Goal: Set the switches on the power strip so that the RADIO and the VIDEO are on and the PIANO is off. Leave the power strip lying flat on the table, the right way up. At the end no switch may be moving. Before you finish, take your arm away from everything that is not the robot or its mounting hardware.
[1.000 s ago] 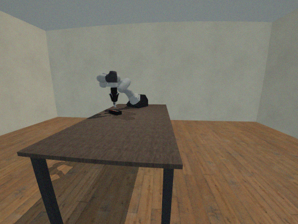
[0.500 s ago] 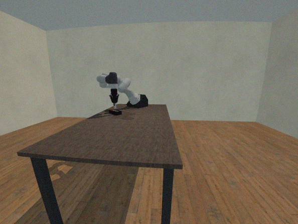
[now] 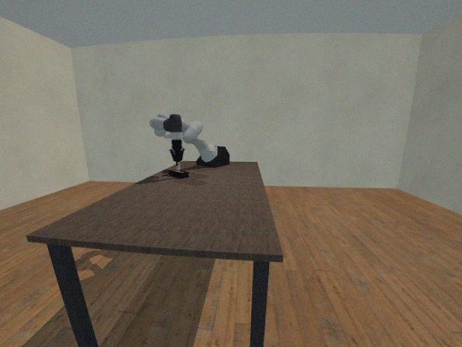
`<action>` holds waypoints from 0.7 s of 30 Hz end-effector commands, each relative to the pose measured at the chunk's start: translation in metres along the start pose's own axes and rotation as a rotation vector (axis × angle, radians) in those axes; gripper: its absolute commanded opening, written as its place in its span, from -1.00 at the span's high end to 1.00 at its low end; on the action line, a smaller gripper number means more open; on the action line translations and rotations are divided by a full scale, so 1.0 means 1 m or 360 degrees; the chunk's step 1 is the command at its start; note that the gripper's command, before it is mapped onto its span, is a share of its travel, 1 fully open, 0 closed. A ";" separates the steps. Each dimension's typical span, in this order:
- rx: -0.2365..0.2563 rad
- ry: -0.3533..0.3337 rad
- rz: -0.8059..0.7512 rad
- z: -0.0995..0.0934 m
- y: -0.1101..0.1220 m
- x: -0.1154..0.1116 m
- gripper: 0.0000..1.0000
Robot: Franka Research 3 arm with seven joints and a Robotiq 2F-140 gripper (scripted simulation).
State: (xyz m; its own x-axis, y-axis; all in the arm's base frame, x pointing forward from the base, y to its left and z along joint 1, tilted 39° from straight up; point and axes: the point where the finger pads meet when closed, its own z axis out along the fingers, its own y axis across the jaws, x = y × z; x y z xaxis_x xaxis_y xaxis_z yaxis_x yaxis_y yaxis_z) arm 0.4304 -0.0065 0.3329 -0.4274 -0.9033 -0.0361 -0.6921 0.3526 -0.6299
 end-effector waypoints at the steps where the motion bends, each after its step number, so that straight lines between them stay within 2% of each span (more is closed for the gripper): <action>1: 0.0010 -0.0009 0.0006 0.003 -0.001 -0.003 1.00; 21: 0.0010 -0.0009 0.0006 0.009 -0.001 -0.003 1.00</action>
State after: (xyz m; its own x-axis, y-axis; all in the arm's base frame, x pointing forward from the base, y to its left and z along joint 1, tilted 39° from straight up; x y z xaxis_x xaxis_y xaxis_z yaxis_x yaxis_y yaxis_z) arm 0.4369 -0.0084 0.3265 -0.4268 -0.9035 -0.0383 -0.6896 0.3525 -0.6326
